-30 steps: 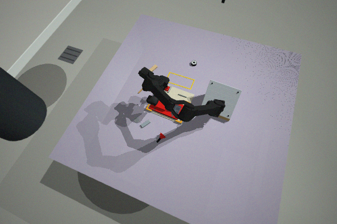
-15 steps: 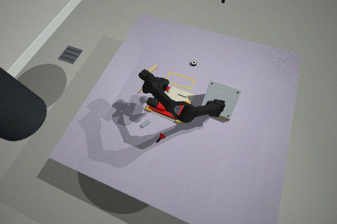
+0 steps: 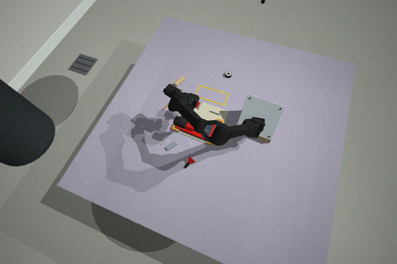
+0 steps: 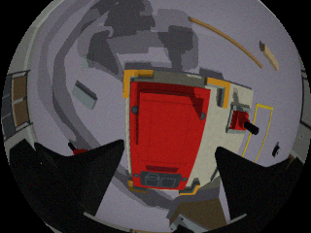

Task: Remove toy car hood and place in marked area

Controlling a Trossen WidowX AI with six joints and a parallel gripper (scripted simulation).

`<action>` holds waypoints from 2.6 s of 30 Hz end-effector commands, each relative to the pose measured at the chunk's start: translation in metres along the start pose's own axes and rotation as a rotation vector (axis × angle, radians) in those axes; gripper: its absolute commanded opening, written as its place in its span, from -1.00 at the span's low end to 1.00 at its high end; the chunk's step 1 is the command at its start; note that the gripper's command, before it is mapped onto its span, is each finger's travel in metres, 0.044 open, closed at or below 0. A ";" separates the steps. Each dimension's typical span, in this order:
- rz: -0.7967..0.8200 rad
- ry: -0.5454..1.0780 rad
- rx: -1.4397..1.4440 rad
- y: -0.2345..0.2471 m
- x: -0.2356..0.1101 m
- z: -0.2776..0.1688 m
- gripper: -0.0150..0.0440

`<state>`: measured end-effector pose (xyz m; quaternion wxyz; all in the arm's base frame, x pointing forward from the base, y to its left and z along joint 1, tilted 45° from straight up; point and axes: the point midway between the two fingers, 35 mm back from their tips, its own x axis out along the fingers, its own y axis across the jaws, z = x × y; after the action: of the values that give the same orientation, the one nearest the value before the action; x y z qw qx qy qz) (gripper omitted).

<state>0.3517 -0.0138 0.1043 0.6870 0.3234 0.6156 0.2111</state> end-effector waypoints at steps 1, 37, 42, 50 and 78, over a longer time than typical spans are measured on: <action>0.003 0.000 0.006 0.000 0.004 -0.001 1.00; 0.006 0.000 0.005 0.003 0.033 -0.003 1.00; 0.006 0.000 0.005 0.003 0.035 -0.003 1.00; 0.007 0.000 0.005 0.003 0.039 -0.003 1.00; 0.004 -0.001 0.000 0.004 0.047 -0.003 0.53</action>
<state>0.3564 0.0217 0.0732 0.6863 0.3255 0.6147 0.2124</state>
